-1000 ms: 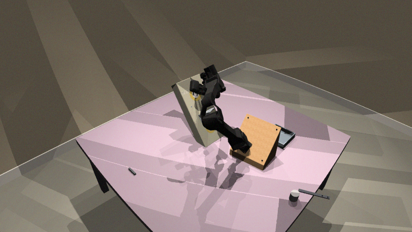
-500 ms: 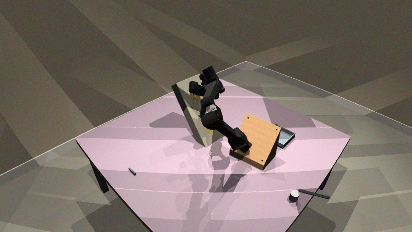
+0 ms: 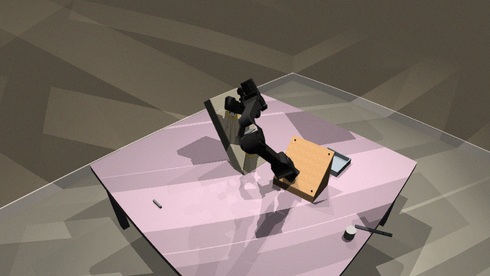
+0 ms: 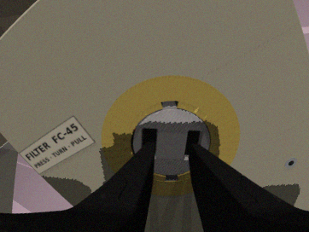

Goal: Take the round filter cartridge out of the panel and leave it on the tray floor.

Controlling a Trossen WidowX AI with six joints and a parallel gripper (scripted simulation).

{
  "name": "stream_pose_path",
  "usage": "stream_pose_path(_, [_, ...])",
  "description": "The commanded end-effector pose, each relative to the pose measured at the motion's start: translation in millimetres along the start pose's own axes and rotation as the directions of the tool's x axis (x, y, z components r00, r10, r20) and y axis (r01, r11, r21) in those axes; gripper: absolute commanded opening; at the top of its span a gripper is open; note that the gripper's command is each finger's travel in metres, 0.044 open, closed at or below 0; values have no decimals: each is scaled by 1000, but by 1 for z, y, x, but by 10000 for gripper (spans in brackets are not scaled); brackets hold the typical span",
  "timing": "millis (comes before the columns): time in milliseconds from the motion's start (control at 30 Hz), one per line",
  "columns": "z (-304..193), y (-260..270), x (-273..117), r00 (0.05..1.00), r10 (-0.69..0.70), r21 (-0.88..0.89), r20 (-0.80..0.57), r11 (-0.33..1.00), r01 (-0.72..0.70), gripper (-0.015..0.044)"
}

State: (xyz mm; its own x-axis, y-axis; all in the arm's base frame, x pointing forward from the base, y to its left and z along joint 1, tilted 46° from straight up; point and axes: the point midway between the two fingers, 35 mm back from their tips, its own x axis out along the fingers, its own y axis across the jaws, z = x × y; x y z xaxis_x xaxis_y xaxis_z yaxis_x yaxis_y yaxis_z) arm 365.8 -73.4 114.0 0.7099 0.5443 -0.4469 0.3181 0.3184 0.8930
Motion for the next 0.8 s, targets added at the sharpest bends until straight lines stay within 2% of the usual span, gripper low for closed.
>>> stream_pose_path(0, [0,0,0,1000,-3,4,1,1000,3,96])
stream_pose_path(767, [0,-1,7,1000,-3,4,1,1000,3,96])
